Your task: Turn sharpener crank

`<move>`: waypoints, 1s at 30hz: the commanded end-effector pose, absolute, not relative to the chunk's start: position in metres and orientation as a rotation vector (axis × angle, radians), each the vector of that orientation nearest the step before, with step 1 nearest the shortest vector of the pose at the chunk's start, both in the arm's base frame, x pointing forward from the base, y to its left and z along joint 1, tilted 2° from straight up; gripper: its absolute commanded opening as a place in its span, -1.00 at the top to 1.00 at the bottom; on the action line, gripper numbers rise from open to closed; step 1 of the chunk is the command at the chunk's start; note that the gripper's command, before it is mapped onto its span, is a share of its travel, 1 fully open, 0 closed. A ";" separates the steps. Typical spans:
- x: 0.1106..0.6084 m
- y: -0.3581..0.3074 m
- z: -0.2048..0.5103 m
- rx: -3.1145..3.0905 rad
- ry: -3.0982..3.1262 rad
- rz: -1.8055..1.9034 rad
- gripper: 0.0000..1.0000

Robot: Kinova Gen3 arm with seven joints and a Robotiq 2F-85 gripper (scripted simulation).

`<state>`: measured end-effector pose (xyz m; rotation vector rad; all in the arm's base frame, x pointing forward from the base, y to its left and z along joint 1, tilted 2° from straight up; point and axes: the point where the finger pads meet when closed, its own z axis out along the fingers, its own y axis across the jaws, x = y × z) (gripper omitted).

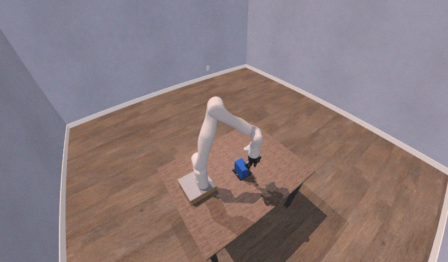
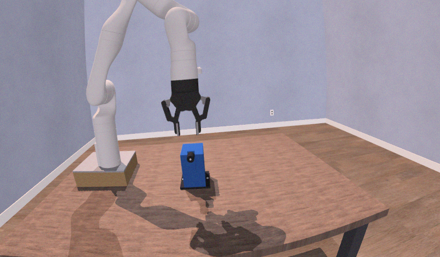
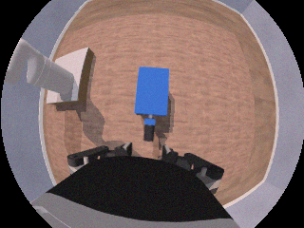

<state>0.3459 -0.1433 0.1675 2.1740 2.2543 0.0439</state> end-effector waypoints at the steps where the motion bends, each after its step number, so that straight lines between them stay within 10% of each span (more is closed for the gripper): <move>1: 0.346 -0.143 0.168 2.173 2.253 0.045 -0.06; 30: 0.346 -0.143 0.163 2.172 2.258 0.047 -0.06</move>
